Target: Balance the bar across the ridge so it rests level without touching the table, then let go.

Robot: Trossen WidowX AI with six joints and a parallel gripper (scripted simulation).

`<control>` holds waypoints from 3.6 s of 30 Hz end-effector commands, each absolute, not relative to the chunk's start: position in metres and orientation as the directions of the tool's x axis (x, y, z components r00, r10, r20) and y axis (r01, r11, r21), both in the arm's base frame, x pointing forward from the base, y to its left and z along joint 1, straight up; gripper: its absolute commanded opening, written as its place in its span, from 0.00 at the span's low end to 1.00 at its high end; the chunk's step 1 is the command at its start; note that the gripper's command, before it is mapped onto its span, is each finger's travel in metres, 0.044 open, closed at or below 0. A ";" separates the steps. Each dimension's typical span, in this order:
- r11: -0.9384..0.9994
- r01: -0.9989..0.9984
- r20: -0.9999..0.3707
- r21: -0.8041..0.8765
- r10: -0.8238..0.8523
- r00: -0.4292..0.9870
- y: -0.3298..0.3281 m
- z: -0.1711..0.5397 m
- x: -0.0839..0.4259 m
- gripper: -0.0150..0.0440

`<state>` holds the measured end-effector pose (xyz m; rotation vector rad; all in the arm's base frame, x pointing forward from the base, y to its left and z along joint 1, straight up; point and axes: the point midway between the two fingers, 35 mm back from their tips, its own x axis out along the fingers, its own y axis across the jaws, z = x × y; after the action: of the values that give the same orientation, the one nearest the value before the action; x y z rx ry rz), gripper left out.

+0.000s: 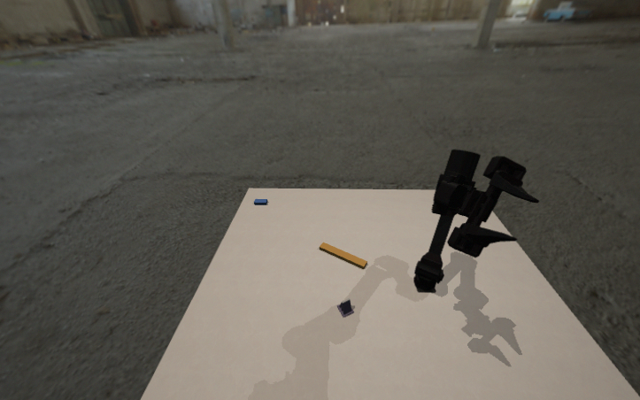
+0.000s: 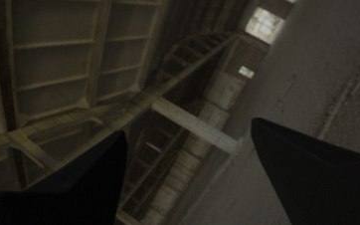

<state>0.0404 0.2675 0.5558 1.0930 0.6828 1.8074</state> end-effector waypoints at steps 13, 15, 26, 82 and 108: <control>-0.068 -0.505 0.183 0.860 0.966 0.182 0.293 0.499 0.164 0.79; -0.027 -0.509 0.161 0.860 0.962 0.221 0.290 0.492 0.177 0.79; 0.213 -0.473 0.012 0.855 0.903 0.429 0.270 0.450 0.247 0.79; 0.895 0.379 -0.903 0.237 0.059 0.426 -0.046 0.178 0.394 0.79; 0.870 0.493 -1.000 0.003 -0.012 0.028 -0.144 0.110 0.330 0.79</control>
<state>0.3308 -0.1412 0.1189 0.4070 1.4925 -0.4038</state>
